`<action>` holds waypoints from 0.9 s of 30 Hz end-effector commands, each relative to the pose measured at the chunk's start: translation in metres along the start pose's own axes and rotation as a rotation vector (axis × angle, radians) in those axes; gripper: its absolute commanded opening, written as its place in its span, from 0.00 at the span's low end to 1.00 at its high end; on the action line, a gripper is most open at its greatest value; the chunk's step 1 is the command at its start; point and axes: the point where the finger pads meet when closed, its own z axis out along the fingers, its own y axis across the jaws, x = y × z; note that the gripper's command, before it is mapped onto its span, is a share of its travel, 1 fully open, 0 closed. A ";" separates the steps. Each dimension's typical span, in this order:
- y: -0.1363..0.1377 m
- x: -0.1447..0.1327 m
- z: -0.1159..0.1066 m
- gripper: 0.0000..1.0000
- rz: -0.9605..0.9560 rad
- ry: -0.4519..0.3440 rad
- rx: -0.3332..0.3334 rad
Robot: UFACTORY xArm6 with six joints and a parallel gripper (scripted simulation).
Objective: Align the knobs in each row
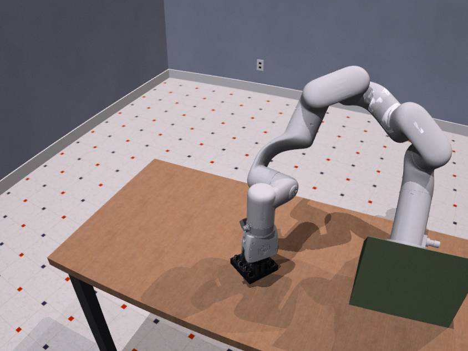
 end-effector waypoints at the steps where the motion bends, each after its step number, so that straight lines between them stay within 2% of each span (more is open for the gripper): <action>1: -0.001 0.001 -0.001 0.08 0.079 0.003 0.004; 7: -0.001 0.001 -0.001 0.08 0.161 0.003 0.004; 27: -0.001 0.001 -0.001 0.08 0.614 0.002 0.005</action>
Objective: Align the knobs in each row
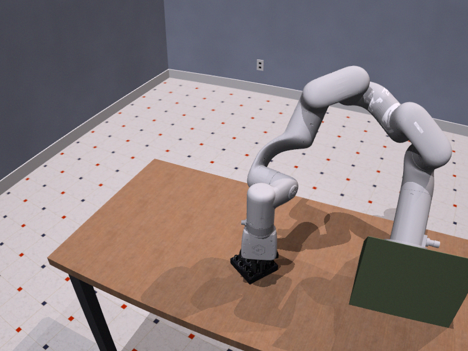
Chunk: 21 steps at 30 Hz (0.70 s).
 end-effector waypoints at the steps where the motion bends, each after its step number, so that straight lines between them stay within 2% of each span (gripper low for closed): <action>1: -0.001 0.000 -0.001 0.08 0.110 0.002 0.008; 12: -0.001 0.000 -0.001 0.08 0.399 0.001 0.009; 21: -0.001 0.000 -0.001 0.08 0.563 0.000 0.009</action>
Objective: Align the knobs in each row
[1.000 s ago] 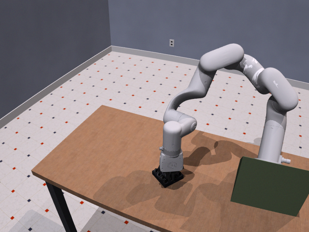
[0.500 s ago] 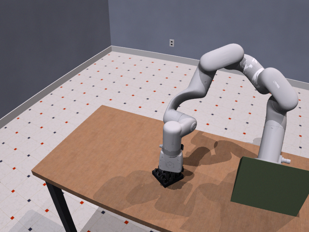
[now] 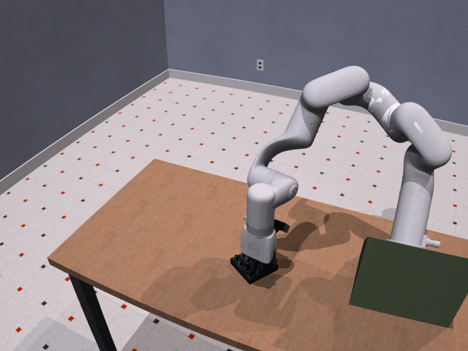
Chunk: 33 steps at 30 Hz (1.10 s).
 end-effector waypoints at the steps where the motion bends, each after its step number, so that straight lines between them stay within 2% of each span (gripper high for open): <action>1: -0.001 -0.001 -0.001 0.08 0.104 -0.002 0.008; 19: -0.001 -0.001 -0.001 0.08 0.360 -0.003 0.007; 33: -0.001 -0.001 -0.001 0.08 0.436 -0.003 0.007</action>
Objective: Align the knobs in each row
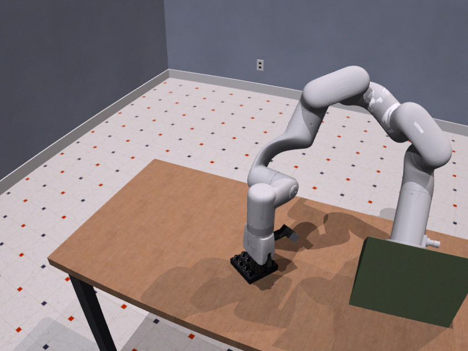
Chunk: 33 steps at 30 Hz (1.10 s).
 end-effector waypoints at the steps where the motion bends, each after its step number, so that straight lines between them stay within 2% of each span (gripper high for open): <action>1: -0.001 -0.001 -0.001 0.08 0.015 -0.003 0.002; 21: -0.001 -0.001 -0.001 0.08 0.022 -0.003 0.002; 22: -0.001 -0.001 -0.001 0.19 0.022 -0.003 0.002; 33: -0.001 -0.001 -0.001 0.19 0.022 -0.003 0.002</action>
